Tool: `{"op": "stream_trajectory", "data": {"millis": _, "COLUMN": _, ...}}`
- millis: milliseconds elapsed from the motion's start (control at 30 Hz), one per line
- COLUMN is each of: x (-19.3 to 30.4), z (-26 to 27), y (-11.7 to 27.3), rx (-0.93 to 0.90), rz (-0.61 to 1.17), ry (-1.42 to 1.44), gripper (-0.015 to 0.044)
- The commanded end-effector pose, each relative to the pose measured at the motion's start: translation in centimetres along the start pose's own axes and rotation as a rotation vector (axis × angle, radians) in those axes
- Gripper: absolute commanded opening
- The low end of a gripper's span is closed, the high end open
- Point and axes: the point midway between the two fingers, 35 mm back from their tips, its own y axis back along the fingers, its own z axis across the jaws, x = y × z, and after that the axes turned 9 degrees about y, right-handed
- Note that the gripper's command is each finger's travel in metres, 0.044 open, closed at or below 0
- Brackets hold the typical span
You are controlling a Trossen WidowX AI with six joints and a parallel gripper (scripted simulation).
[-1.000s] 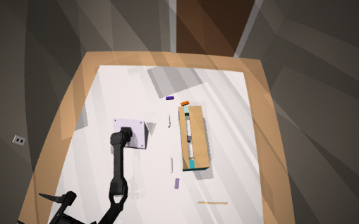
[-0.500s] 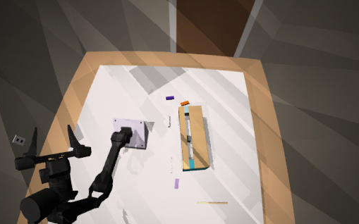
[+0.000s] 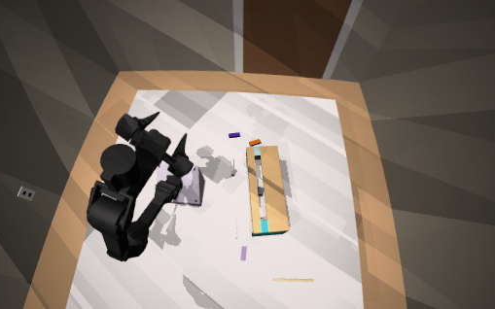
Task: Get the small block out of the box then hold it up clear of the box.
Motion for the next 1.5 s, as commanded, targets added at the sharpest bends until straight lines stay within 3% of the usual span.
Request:
{"op": "stream_trajectory", "data": {"millis": 0, "x": 1.0, "z": -5.0, "y": -5.4, "rx": 0.195, "rz": 0.178, "ry": 0.094, "gripper": 0.0400}}
{"op": "stream_trajectory", "data": {"millis": 233, "x": 4.7, "z": -13.8, "y": -11.9, "rx": 0.416, "rz": 0.558, "ry": 0.283, "gripper": 0.0400}}
{"op": "stream_trajectory", "data": {"millis": 400, "x": 9.0, "z": -20.3, "y": -14.9, "rx": 0.473, "rz": 0.902, "ry": 0.444, "gripper": 0.0400}}
{"op": "stream_trajectory", "data": {"millis": 567, "x": 14.2, "z": -26.2, "y": -16.6, "rx": 0.405, "rz": 1.287, "ry": 0.623, "gripper": 0.0400}}
{"op": "stream_trajectory", "data": {"millis": 733, "x": 20.1, "z": -31.2, "y": -17.3, "rx": 0.189, "rz": 1.660, "ry": 0.812, "gripper": 0.0400}}
{"op": "stream_trajectory", "data": {"millis": 1467, "x": 21.9, "z": -32.6, "y": -17.7, "rx": 0.144, "rz": 1.711, "ry": 0.839, "gripper": 0.0400}}
